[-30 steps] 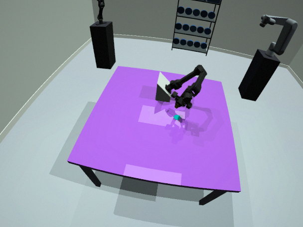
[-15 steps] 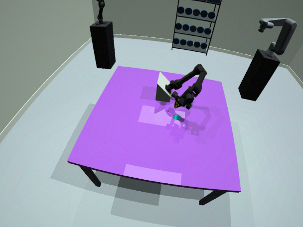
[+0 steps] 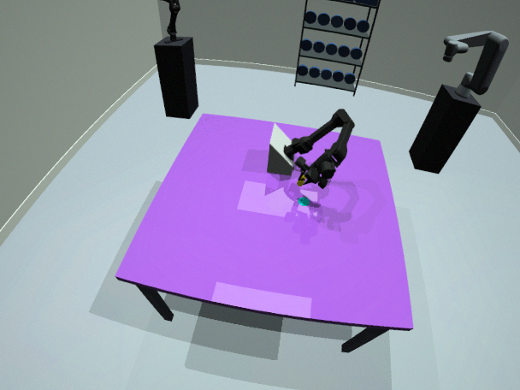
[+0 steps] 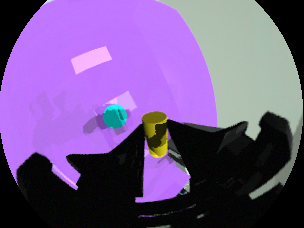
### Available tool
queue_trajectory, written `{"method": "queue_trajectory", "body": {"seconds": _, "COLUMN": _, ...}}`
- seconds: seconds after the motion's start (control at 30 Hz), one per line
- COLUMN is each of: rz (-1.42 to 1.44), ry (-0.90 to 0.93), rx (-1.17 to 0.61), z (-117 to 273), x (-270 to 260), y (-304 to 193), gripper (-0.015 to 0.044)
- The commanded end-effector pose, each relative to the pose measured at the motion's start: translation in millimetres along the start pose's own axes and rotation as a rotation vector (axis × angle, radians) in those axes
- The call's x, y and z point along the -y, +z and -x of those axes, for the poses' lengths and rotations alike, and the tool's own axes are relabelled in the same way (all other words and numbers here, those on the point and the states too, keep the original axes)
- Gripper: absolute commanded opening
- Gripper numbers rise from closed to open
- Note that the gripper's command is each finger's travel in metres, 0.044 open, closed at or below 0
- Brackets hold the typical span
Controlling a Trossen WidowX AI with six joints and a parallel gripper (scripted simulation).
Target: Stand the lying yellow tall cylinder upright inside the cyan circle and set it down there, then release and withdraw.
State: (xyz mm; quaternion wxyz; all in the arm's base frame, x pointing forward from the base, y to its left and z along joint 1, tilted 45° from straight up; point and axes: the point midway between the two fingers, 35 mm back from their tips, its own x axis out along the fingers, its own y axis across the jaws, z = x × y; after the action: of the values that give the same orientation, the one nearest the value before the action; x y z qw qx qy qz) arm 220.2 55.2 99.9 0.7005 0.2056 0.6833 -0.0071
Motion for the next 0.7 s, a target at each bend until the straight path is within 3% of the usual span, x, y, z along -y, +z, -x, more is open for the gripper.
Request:
{"method": "queue_trajectory", "body": {"seconds": 0.0, "rz": -0.005, "ry": -0.024, "rx": 0.025, "z": -2.0, "x": 2.3, "y": -1.1, "gripper": 0.0105}}
{"method": "queue_trajectory", "body": {"seconds": 0.67, "rz": -0.004, "ry": -0.093, "rx": 0.132, "z": -5.7, "x": 3.7, "y": -1.0, "gripper": 0.0105}}
